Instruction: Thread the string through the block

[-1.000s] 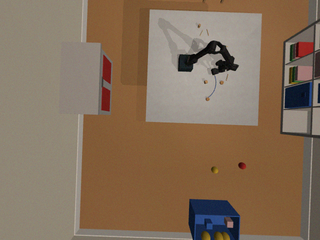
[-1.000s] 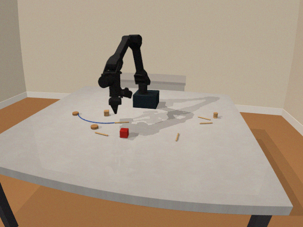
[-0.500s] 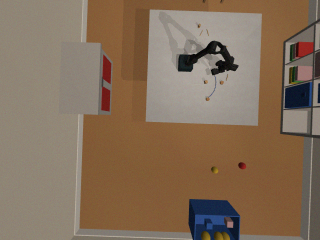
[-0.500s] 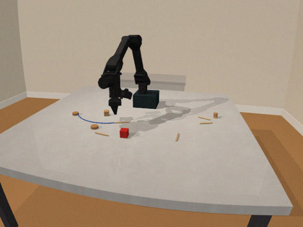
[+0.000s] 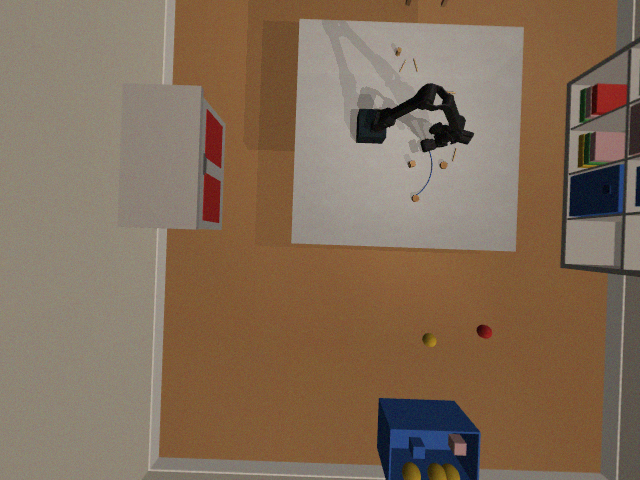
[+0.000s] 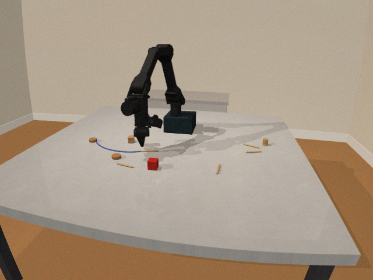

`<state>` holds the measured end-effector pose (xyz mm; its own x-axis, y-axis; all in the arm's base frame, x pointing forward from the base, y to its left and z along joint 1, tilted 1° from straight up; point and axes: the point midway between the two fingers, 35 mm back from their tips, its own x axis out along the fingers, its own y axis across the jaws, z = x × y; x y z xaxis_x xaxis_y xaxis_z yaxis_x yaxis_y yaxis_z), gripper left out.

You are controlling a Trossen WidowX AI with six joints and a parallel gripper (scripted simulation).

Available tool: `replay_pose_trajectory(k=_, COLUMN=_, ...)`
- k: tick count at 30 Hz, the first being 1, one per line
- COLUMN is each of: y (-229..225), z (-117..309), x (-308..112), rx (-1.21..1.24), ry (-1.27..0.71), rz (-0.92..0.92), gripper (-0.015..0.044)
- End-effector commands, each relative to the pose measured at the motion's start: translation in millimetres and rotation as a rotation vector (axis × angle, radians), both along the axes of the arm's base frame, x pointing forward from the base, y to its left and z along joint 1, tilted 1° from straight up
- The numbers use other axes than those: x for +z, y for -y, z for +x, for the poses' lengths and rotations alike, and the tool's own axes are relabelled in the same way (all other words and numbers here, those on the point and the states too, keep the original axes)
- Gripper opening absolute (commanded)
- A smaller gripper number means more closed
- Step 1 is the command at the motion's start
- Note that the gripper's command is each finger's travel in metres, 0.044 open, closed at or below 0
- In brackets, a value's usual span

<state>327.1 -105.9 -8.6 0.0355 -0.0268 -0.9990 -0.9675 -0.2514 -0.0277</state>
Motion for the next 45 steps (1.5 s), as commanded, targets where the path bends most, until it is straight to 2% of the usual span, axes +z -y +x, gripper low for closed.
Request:
replay_pose_trajectory(k=1, y=0, z=-2, x=-8, rx=0.004, ry=-0.007, rz=0.002, gripper=0.0120)
replay_pose_trajectory(k=21, y=0, z=-3, x=-31, rx=0.004, ry=-0.007, rz=0.002, gripper=0.0120)
replay_pose_trajectory(k=26, y=0, z=-2, x=-30, rx=0.000, ry=-0.005, rz=0.002, gripper=0.0000)
replay_pose_trajectory(k=45, y=0, z=-1, x=-16, rx=0.000, ry=-0.005, rz=0.002, gripper=0.0000)
